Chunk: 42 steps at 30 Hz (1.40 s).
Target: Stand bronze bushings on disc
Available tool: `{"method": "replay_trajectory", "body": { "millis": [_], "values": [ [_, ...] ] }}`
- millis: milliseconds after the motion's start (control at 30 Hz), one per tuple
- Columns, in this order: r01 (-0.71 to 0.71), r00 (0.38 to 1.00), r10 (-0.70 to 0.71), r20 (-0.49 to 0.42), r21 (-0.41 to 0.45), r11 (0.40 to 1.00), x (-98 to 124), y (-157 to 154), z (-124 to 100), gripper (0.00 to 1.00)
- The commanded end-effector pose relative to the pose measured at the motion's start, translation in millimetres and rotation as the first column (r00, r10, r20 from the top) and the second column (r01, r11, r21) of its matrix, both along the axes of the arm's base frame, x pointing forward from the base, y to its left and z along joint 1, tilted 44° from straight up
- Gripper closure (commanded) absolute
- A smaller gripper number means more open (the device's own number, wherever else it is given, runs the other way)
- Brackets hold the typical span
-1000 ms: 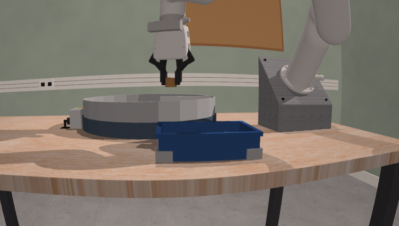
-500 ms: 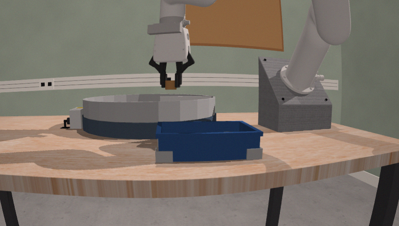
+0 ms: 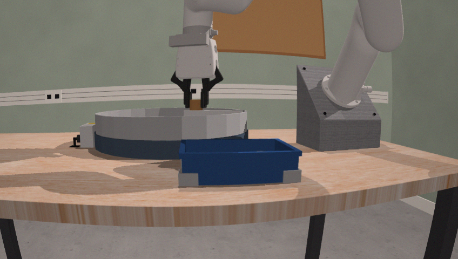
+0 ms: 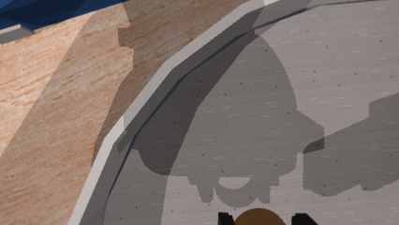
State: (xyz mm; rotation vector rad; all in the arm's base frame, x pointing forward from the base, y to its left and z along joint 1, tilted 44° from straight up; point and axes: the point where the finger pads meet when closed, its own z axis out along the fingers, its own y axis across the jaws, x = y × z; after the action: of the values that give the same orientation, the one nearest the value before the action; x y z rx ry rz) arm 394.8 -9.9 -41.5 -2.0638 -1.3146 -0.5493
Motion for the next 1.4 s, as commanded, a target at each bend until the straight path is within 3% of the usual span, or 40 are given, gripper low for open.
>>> {"method": "replay_trajectory", "body": {
  "millis": [0,1367],
  "values": [
    [0.001,1.0,-0.001,0.003,-0.001,1.0,1.1,-1.0,0.6,1.0],
    [0.001,1.0,-0.001,0.003,-0.001,1.0,1.7,24.0,-25.0,1.0]
  ]
}}
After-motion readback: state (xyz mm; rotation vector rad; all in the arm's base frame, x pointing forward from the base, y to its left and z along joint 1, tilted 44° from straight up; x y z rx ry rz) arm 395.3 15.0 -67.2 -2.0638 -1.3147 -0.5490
